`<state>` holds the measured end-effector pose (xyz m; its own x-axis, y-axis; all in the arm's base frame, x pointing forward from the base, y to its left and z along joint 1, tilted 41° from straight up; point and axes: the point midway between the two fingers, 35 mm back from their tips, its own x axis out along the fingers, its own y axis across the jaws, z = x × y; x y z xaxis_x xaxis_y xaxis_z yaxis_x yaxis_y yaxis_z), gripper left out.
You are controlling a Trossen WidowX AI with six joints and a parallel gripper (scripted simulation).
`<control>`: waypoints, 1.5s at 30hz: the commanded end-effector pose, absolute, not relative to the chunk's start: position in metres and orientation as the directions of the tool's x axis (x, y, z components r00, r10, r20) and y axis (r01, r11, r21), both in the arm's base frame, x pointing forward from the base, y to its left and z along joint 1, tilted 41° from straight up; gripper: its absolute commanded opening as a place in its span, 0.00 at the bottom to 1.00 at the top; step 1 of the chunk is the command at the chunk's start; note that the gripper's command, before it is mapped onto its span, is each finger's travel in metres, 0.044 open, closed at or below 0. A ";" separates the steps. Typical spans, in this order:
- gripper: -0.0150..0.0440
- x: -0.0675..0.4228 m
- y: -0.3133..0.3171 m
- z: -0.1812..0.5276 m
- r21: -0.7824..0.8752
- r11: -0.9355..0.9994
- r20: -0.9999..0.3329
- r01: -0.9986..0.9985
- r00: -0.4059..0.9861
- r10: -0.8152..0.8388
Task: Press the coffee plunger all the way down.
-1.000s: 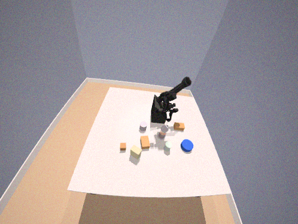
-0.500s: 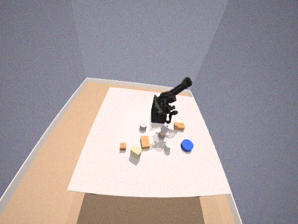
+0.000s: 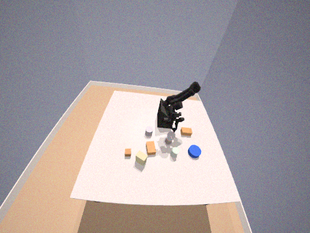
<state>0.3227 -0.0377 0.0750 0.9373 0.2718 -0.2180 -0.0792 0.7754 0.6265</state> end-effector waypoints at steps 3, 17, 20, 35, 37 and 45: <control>0.46 0.316 -0.017 0.049 0.666 0.744 -0.274 -0.059 0.908 0.318; 0.46 0.325 -0.003 0.033 0.655 0.752 -0.261 -0.076 0.911 0.320; 0.46 0.328 0.000 0.030 0.647 0.758 -0.258 -0.084 0.911 0.321; 0.46 0.342 0.002 0.028 0.639 0.764 -0.254 -0.091 0.912 0.321; 0.46 0.343 0.002 0.029 0.639 0.764 -0.254 -0.091 0.912 0.321; 0.46 0.346 0.002 0.029 0.639 0.764 -0.253 -0.092 0.912 0.322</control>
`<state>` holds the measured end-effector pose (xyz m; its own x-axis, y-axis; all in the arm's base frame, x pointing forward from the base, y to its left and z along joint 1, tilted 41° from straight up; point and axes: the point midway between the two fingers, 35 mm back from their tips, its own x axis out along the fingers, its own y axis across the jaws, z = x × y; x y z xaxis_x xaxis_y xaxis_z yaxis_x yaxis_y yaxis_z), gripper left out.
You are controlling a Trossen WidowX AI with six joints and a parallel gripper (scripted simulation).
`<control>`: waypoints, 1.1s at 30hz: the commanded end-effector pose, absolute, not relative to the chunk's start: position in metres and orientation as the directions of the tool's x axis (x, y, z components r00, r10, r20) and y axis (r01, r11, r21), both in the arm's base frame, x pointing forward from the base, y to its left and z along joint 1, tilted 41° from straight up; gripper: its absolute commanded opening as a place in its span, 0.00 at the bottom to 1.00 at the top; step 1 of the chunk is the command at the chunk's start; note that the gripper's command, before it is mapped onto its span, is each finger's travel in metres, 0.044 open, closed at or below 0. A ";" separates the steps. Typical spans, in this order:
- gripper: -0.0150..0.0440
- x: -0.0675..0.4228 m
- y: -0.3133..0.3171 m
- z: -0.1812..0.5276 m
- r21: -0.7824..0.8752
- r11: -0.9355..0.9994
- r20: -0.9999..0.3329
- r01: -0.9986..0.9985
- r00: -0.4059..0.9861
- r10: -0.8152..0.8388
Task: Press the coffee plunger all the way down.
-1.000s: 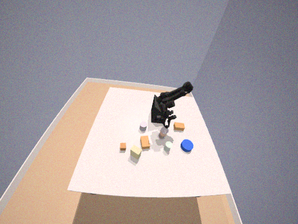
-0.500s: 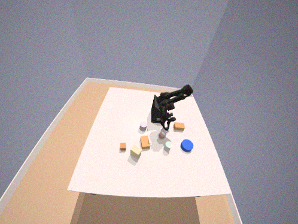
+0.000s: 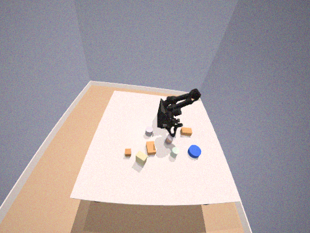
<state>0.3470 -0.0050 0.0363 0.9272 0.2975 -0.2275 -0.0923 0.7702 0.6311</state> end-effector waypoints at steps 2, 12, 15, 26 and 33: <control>0.46 0.347 0.001 0.029 0.639 0.764 -0.253 -0.092 0.912 0.322; 0.46 0.350 0.001 0.029 0.639 0.764 -0.253 -0.092 0.912 0.322; 0.46 0.351 0.001 0.029 0.639 0.764 -0.253 -0.092 0.912 0.322; 0.46 0.353 0.000 0.029 0.639 0.764 -0.253 -0.092 0.912 0.322; 0.46 0.355 0.000 0.029 0.639 0.764 -0.253 -0.092 0.912 0.321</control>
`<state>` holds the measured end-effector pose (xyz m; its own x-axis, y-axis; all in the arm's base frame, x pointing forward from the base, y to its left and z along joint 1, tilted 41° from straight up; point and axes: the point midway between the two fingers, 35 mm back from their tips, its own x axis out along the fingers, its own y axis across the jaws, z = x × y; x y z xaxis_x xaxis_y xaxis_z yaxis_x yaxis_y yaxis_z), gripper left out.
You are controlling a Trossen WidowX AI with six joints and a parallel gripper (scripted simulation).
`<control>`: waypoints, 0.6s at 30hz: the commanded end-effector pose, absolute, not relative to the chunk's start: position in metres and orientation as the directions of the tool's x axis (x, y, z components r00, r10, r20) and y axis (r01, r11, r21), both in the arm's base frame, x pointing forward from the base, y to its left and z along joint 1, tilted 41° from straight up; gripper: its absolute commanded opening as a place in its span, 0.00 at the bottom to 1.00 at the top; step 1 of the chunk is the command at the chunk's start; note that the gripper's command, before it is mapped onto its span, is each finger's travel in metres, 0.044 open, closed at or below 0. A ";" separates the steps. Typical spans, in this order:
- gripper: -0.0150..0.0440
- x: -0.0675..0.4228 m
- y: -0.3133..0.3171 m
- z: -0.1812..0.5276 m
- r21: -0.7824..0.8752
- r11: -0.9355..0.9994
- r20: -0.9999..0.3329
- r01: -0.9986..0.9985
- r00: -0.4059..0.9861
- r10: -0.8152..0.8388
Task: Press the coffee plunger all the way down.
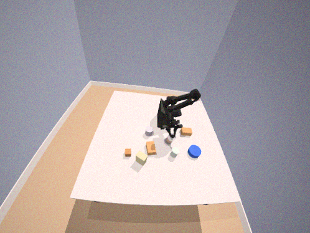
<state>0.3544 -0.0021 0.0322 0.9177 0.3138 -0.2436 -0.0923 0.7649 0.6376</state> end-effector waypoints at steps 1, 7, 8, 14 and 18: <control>0.46 0.354 -0.002 0.032 0.638 0.765 -0.244 -0.092 0.918 0.314; 0.46 0.354 -0.002 0.032 0.638 0.765 -0.244 -0.092 0.918 0.314; 0.46 0.354 -0.002 0.032 0.638 0.765 -0.244 -0.092 0.918 0.314; 0.69 0.354 -0.002 0.032 0.638 0.765 -0.244 -0.092 0.918 0.314; 0.86 0.354 -0.002 0.032 0.638 0.765 -0.244 -0.092 0.918 0.314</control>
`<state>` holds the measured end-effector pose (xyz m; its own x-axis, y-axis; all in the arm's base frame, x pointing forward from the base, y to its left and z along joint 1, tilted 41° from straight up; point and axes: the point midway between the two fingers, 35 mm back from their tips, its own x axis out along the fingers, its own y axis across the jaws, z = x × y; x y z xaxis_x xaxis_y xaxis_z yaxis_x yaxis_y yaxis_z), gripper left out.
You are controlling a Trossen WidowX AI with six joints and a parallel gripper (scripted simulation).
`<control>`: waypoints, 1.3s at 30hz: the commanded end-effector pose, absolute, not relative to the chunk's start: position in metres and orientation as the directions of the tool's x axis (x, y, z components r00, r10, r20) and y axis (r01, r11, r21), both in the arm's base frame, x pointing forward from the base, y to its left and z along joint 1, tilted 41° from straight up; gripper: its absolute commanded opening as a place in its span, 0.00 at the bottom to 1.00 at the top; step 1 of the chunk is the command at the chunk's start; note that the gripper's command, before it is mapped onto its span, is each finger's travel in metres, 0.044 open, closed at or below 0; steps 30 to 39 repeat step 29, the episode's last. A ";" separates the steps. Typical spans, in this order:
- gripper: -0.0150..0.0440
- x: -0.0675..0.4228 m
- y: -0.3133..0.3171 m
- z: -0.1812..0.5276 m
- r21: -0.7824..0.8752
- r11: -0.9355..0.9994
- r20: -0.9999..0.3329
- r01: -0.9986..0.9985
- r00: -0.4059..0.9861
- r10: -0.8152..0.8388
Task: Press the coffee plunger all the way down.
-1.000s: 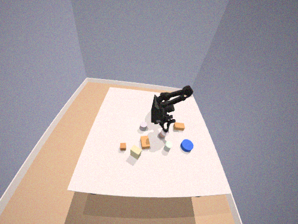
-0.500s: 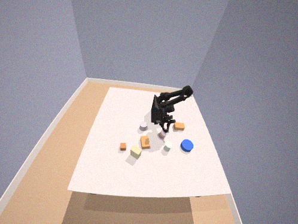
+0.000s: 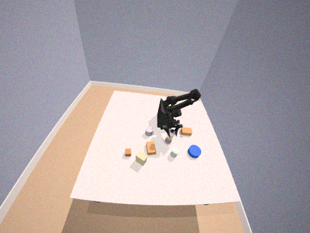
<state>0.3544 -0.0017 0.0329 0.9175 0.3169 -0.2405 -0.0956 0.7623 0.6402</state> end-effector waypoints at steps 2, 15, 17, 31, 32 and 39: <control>0.95 0.354 -0.002 0.032 0.638 0.765 -0.244 -0.092 0.918 0.314; 1.00 0.354 -0.018 0.046 0.627 0.774 -0.229 -0.086 0.930 0.289; 1.00 0.348 -0.023 0.053 0.626 0.775 -0.235 -0.086 0.927 0.293; 1.00 0.287 -0.042 0.092 0.636 0.766 -0.253 -0.097 0.911 0.326; 1.00 0.287 -0.042 0.092 0.636 0.766 -0.253 -0.097 0.911 0.326; 1.00 0.287 -0.042 0.092 0.636 0.766 -0.253 -0.097 0.911 0.326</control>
